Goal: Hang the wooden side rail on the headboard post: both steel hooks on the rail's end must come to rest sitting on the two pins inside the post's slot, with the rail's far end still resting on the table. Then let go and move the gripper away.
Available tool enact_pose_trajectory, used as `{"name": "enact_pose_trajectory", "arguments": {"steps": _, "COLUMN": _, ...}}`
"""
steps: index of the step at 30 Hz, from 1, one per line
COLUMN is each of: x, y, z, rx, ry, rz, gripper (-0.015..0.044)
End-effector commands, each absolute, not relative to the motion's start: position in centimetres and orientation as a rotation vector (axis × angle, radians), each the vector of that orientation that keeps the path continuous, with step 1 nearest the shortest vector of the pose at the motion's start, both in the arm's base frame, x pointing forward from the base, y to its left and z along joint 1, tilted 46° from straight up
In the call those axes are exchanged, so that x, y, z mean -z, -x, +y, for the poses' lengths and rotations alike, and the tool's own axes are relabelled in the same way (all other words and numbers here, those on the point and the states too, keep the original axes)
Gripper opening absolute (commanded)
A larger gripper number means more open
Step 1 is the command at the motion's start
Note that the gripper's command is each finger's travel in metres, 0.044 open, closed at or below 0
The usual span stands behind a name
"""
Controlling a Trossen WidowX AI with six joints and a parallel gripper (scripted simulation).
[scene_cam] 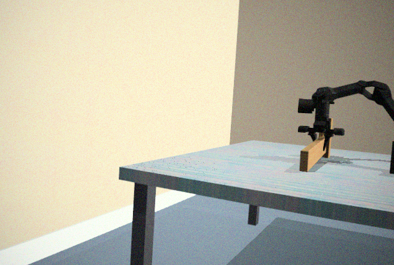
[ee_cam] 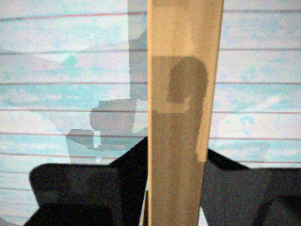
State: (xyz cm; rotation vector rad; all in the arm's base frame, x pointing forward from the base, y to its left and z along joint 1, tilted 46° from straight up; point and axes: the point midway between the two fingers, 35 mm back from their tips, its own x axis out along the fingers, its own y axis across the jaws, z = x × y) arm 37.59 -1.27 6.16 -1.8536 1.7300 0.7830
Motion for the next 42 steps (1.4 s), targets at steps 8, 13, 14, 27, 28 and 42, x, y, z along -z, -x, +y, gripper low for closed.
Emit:
{"name": "enact_pose_trajectory", "arguments": {"steps": 8, "x": -6.63, "y": -37.83, "z": -1.16, "rx": -0.774, "ry": 1.862, "rz": 1.718, "gripper": 0.0000}}
{"name": "enact_pose_trajectory", "arguments": {"steps": 13, "x": -6.70, "y": -37.86, "z": -1.16, "rx": -0.774, "ry": 1.862, "rz": 1.718, "gripper": 0.0000}}
{"name": "enact_pose_trajectory", "arguments": {"steps": 14, "x": -6.72, "y": -37.85, "z": -1.17, "rx": -0.774, "ry": 1.862, "rz": 1.718, "gripper": 0.0000}}
{"name": "enact_pose_trajectory", "arguments": {"steps": 27, "x": -6.82, "y": -37.77, "z": -1.28, "rx": -0.774, "ry": 1.862, "rz": 1.718, "gripper": 0.0000}}
{"name": "enact_pose_trajectory", "arguments": {"steps": 28, "x": -6.82, "y": -37.77, "z": -1.29, "rx": -0.774, "ry": 1.862, "rz": 1.718, "gripper": 0.0000}}
{"name": "enact_pose_trajectory", "arguments": {"steps": 42, "x": -6.86, "y": -37.76, "z": -1.48, "rx": -0.774, "ry": 1.862, "rz": 1.718, "gripper": 0.0000}}
